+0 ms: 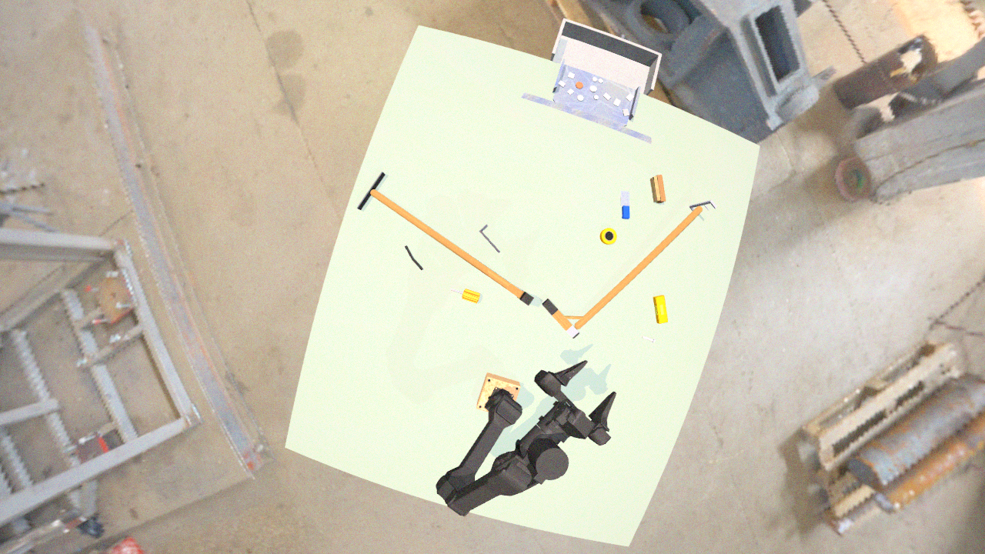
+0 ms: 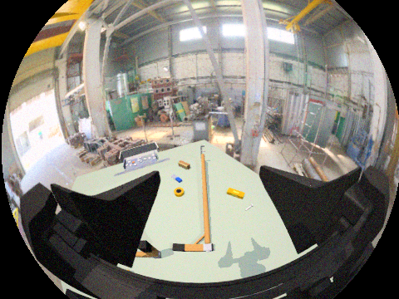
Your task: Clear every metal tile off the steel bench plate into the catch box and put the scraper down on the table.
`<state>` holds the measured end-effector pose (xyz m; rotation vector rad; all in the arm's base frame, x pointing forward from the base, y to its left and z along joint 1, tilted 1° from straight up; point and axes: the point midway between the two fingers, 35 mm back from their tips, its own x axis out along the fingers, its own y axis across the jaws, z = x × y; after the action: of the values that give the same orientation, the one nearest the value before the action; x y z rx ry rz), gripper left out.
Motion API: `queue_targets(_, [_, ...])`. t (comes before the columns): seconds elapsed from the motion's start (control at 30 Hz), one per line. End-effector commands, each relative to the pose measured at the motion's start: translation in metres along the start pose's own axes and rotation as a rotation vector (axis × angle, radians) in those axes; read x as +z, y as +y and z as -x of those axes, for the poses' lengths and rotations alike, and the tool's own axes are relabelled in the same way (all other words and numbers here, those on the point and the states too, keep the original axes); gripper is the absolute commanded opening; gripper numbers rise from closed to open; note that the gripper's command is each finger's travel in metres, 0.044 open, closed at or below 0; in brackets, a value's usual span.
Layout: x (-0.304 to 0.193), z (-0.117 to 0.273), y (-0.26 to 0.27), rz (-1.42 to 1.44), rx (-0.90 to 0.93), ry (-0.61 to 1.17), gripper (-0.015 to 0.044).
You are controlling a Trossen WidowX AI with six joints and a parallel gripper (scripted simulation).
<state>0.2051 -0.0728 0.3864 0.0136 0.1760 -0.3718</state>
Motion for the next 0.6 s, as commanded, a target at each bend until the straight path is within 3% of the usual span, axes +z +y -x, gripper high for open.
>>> queue_targets(0.0, [0.0005, 0.0013, 0.0006, -0.013, 0.0, -0.007, 0.044])
queue_targets(0.57, [0.0009, 0.0001, -0.0008, -0.013, 0.0, -0.008, 0.044])
